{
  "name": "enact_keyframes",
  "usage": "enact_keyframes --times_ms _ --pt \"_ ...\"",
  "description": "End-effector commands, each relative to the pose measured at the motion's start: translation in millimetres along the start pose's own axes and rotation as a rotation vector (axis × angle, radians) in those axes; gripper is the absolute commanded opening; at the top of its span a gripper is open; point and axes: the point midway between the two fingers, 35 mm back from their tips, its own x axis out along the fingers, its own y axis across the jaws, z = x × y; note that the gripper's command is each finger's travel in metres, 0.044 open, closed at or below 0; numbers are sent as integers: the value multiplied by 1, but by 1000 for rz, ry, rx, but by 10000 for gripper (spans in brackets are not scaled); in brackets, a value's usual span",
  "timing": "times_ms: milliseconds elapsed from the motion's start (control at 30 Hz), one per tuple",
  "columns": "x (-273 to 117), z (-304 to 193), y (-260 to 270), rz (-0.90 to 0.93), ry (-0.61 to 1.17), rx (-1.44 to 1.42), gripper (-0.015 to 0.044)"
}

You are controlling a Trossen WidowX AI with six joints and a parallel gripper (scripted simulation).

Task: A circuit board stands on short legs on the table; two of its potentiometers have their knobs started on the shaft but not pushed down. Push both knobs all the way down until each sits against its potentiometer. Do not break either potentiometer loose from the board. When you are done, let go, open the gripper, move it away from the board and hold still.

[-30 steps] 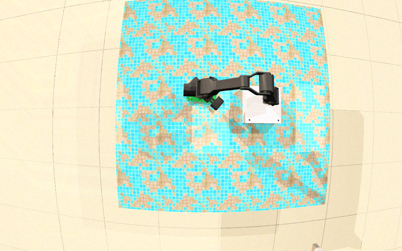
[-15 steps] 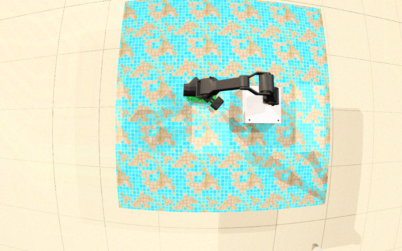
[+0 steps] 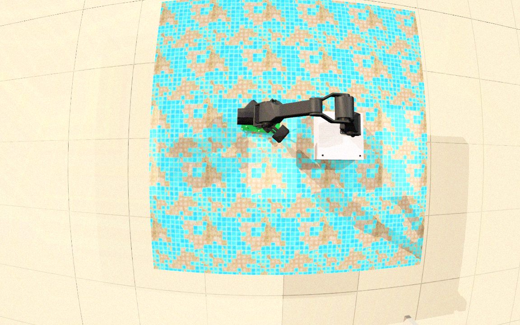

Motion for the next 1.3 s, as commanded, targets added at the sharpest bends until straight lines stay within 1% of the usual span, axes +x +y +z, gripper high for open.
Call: enact_keyframes --times_ms 0,600,1267 --pt "9 -2 1 -7 1 3 0" --pt "8 -2 1 -7 1 3 0" --pt "-21 -2 1 -6 2 3 0"
